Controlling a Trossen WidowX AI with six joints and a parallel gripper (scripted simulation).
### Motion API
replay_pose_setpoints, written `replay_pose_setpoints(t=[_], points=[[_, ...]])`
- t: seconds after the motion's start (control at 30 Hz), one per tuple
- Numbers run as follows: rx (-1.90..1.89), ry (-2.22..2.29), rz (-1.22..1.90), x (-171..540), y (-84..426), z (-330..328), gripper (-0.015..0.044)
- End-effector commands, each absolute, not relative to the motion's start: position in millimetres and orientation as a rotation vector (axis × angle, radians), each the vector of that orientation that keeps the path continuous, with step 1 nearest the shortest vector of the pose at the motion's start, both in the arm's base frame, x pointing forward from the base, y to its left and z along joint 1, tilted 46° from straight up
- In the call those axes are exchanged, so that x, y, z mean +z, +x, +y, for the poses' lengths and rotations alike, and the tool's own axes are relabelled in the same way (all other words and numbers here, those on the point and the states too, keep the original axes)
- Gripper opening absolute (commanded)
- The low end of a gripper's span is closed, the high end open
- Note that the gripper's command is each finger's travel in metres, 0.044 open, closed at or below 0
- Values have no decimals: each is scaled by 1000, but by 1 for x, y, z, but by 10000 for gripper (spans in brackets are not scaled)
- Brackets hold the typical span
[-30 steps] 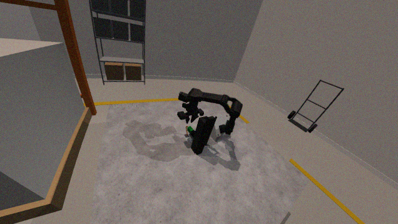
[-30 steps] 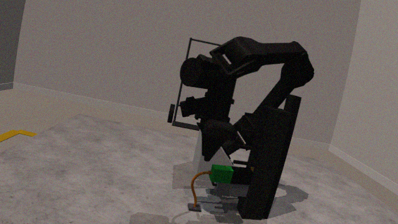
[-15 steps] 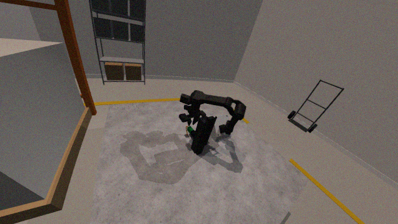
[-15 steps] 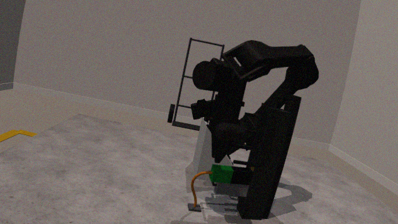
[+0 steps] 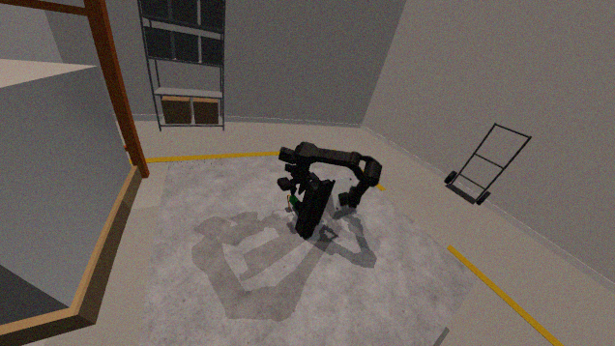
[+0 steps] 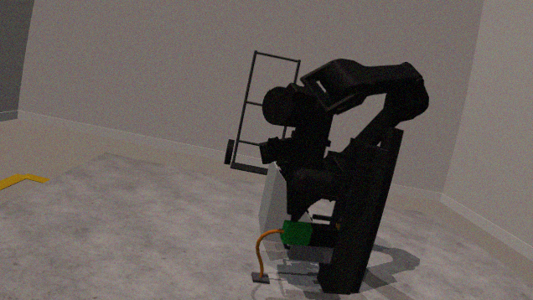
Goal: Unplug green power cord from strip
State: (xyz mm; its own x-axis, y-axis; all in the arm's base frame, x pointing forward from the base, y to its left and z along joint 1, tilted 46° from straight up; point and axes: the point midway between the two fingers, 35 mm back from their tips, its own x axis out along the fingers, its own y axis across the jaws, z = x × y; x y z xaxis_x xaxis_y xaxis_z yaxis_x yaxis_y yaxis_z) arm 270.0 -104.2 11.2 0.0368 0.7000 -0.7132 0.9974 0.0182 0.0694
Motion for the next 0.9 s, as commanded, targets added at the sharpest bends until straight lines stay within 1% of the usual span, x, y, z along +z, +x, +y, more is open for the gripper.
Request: replay_pose_setpoints(t=[0.0,0.2,0.23,0.87], points=[[-662,1747,1729,7,268,-98,160],[-662,1747,1729,6,268,-97,160],[-660,1739,1724,7,270,-99,134],[-660,1739,1724,7,270,-99,7]])
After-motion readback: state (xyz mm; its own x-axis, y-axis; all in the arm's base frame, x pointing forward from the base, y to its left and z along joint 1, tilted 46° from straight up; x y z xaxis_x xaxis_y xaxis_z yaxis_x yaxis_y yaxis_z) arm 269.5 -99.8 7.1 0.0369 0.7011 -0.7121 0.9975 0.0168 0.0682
